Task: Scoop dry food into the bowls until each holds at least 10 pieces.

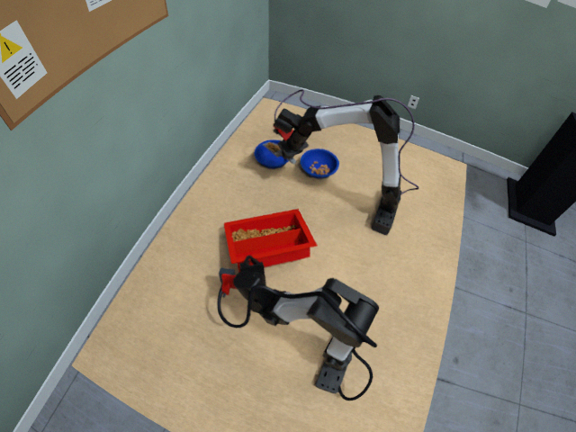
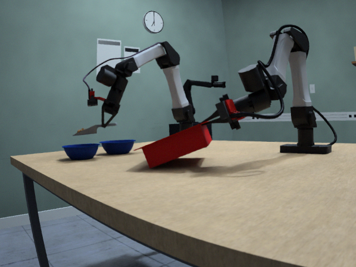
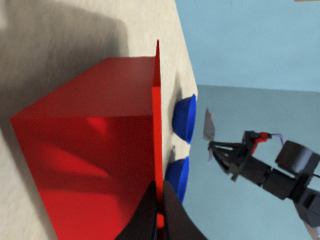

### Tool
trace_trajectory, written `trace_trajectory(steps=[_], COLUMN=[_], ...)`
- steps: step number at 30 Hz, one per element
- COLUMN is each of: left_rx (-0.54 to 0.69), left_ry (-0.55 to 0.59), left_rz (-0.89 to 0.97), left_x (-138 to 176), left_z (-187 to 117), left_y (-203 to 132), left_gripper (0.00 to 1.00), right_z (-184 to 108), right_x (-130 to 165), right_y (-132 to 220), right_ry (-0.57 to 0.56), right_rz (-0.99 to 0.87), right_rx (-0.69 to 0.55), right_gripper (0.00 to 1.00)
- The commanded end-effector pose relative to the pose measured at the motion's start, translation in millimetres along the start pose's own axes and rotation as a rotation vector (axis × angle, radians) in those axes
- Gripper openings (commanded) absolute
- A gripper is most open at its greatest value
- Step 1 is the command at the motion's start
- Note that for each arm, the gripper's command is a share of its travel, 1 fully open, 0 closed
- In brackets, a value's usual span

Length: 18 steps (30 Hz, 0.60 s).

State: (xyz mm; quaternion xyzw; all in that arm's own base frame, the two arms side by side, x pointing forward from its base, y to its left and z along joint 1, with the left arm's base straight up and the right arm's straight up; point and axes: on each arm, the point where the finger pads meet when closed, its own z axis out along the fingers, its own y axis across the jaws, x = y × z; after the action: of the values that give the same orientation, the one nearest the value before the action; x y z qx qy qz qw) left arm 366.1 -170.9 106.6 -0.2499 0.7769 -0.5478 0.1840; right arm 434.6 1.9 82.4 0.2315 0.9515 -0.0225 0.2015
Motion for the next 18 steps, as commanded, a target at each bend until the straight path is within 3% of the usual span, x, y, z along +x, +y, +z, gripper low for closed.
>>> trace_trajectory(steps=[1,17,18], left_rx=[0.092,0.092,0.092], left_ry=[-0.009,-0.009,-0.009], left_rz=[0.108,0.108,0.108], left_x=[-6,-6,-6], left_z=[-1,-1,-1], left_y=[-40,-40,-40], left_gripper=[0.00,0.00,0.00], right_z=[-10,-25,-15], right_x=[-14,-26,-24], right_y=[3,21,17], right_ry=[-0.007,0.050,0.072], right_rz=[0.070,0.249,0.268], right_rx=[-0.015,-0.056,-0.040], right_gripper=[0.00,0.00,0.00])
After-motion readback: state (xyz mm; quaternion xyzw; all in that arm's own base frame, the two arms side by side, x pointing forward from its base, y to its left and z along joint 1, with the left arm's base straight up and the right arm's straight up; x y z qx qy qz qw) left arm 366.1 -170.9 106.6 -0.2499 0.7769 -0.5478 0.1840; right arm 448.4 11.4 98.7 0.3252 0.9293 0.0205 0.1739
